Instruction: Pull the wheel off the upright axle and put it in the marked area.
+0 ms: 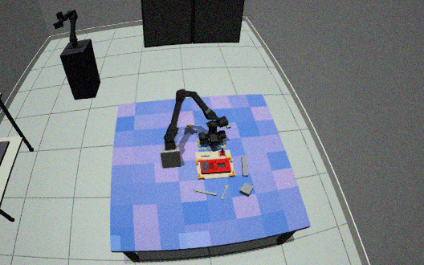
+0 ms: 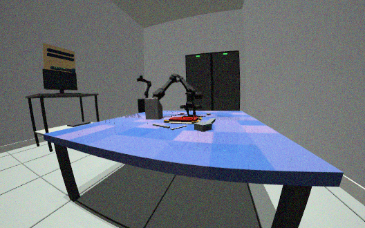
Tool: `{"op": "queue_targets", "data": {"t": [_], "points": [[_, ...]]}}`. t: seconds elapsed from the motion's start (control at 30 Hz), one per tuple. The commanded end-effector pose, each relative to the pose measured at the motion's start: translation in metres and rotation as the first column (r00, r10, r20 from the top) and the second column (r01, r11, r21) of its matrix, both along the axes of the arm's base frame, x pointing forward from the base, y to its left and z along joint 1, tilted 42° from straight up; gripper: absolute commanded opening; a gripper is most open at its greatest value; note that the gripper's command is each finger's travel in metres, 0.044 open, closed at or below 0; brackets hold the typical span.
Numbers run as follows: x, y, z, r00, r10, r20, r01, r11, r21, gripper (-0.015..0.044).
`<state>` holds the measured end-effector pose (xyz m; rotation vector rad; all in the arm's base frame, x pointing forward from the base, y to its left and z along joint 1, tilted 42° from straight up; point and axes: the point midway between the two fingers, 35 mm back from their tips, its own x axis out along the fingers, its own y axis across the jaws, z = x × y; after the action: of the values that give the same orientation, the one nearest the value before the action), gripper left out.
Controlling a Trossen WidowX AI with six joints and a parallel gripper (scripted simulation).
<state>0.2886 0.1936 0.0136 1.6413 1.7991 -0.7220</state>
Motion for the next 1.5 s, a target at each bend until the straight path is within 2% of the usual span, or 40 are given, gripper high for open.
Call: {"op": "queue_targets", "data": {"t": [0.0, 0.23, 0.47, 0.57, 0.73, 0.77, 0.9, 1.47], "points": [[0.0, 0.0, 0.0, 1.0, 0.002, 0.0, -0.002, 1.0, 0.0, 0.0105], [0.001, -0.002, 0.002, 1.0, 0.001, 0.0, -0.001, 1.0, 0.0, 0.0289], [0.004, -0.039, 0.042, 1.0, -0.009, 0.001, 0.009, 1.0, -0.006, 0.03], [0.004, -0.041, 0.044, 1.0, -0.009, 0.001, 0.009, 1.0, -0.006, 0.03], [-0.033, -0.08, 0.046, 1.0, -0.013, -0.004, 0.013, 1.0, -0.019, 0.0431], [-0.044, -0.089, 0.048, 1.0, -0.012, -0.004, 0.012, 1.0, -0.019, 0.044], [-0.074, -0.109, 0.052, 1.0, -0.009, -0.005, 0.009, 1.0, -0.011, 0.044], [-0.074, -0.109, 0.052, 1.0, -0.009, -0.005, 0.009, 1.0, -0.011, 0.044]]}}
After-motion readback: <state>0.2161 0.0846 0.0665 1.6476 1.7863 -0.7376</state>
